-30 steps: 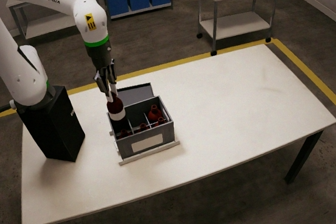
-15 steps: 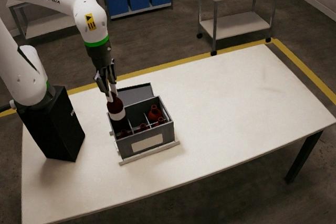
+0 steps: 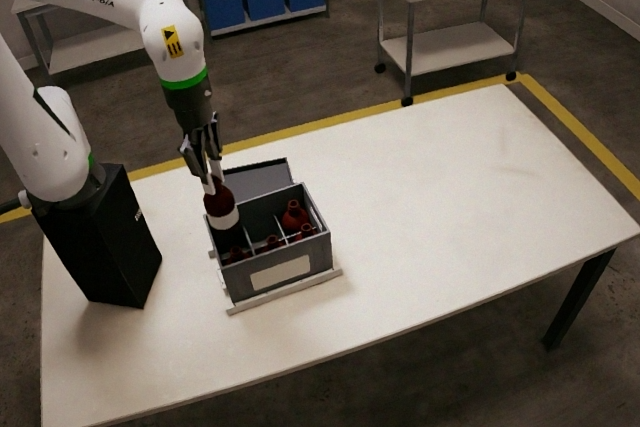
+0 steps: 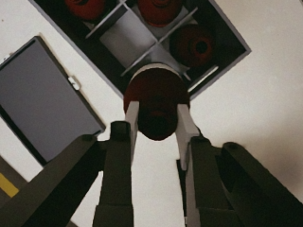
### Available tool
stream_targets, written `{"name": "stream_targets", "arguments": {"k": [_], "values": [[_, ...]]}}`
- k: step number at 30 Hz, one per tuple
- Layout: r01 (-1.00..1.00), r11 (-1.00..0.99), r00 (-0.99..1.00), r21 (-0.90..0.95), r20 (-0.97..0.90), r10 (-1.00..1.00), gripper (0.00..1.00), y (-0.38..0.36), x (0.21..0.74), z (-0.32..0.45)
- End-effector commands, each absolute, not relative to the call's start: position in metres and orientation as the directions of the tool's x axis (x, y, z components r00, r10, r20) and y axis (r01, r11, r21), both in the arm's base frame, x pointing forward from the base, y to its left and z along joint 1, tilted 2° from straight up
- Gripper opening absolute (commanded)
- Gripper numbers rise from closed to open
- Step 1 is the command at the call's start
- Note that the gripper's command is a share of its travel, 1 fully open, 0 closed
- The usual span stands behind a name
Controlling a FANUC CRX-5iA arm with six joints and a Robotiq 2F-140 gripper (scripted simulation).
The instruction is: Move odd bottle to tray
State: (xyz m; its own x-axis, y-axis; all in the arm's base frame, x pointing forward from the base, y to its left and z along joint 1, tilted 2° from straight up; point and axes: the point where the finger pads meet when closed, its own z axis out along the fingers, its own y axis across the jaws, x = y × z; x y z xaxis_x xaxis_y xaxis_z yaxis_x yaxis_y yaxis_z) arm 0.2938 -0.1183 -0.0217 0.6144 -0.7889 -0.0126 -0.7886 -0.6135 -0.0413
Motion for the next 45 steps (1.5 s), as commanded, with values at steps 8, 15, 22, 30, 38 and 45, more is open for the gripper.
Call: {"name": "stream_targets", "arguments": {"k": [8,15,22,30,38,45], "values": [[-0.788,-0.614,0.615,-0.042,-0.011,-0.789,0.1,-0.119,0.294,-0.021],[-0.788,-0.614,0.615,-0.042,-0.011,-0.789,0.1,-0.119,0.294,-0.018],[-0.788,-0.614,0.615,-0.042,-0.011,-0.789,0.1,-0.119,0.294,-0.011],[-0.788,-0.614,0.615,-0.042,-0.011,-0.789,0.1,-0.119,0.294,-0.004],[-0.788,-0.614,0.615,-0.042,-0.011,-0.789,0.1,-0.119,0.294,-0.002],[-0.788,-0.614,0.615,-0.042,-0.011,-0.789,0.1,-0.119,0.294,-0.002]]}}
